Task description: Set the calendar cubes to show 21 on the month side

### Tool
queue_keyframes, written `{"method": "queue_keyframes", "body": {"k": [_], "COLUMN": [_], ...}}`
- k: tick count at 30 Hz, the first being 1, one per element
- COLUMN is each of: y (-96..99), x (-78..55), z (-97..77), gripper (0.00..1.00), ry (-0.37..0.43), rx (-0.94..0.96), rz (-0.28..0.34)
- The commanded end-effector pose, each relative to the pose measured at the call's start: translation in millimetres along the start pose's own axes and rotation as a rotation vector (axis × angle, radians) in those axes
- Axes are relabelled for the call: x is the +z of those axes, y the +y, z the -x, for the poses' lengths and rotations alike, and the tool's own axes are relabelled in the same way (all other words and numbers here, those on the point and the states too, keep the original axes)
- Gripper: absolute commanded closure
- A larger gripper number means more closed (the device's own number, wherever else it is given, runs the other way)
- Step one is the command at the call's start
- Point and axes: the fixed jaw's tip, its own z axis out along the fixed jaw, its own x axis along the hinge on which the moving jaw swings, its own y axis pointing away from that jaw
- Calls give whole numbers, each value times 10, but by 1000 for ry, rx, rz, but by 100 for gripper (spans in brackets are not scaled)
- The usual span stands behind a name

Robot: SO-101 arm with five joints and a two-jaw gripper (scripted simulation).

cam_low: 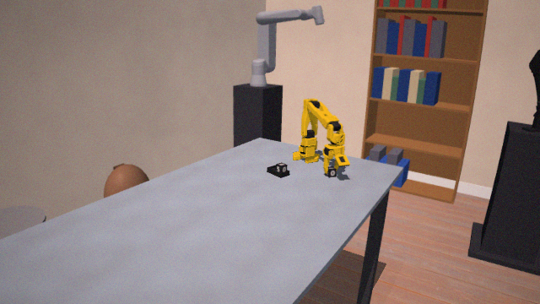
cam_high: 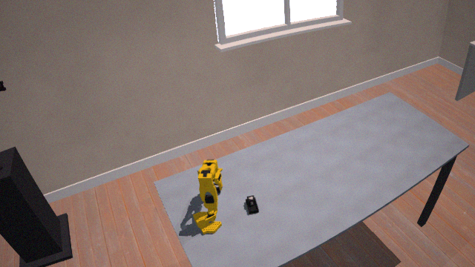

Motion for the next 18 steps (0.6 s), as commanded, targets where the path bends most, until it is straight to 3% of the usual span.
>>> {"method": "queue_keyframes", "body": {"k": [1,18], "y": [18,18], "x": [-13,-13], "z": [16,16], "gripper": [82,67], "ry": [-14,-14], "rx": [3,3], "rz": [4,4]}}
